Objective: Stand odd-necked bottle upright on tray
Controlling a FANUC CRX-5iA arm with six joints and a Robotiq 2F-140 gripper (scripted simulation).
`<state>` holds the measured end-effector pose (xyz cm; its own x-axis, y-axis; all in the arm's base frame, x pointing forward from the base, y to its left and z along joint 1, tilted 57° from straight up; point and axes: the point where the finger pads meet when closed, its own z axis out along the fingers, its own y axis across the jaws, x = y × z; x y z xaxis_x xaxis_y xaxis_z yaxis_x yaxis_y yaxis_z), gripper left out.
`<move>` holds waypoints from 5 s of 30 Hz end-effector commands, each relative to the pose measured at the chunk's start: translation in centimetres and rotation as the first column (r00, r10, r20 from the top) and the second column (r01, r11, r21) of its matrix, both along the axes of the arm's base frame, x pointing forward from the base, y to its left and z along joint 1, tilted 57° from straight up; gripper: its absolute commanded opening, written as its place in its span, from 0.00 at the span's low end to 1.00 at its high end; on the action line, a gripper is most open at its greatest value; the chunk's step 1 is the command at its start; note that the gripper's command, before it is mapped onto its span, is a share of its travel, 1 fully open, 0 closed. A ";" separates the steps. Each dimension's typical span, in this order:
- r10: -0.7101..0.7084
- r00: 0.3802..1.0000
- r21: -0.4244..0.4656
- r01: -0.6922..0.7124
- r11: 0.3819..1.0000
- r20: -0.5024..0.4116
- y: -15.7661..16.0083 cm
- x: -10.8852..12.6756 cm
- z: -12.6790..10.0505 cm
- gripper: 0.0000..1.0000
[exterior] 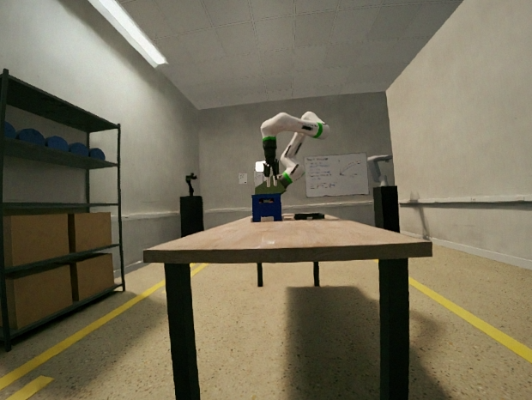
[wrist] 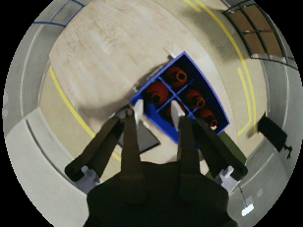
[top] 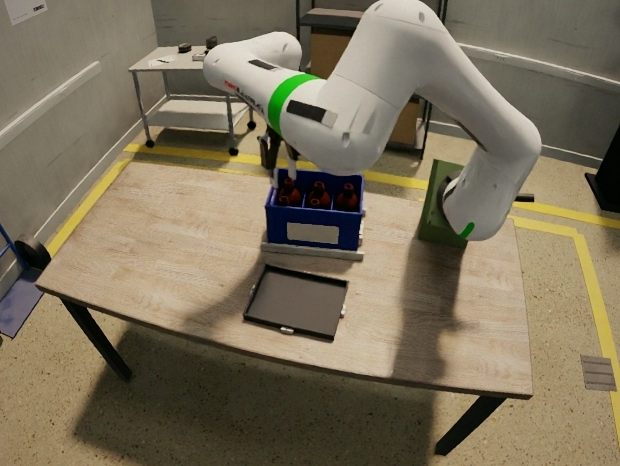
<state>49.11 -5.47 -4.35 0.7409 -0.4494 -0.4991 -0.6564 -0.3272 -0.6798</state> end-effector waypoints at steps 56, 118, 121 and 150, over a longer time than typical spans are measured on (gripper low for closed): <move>-0.001 1.000 -0.001 0.001 1.000 0.001 1.2 0.2 -0.8 0.44; -0.001 1.000 -0.001 0.001 1.000 0.001 3.6 0.7 -2.3 0.44; -0.001 1.000 -0.001 0.001 1.000 0.001 3.6 0.7 -2.3 0.44; -0.001 1.000 -0.001 0.001 1.000 0.001 3.5 0.7 -2.4 0.44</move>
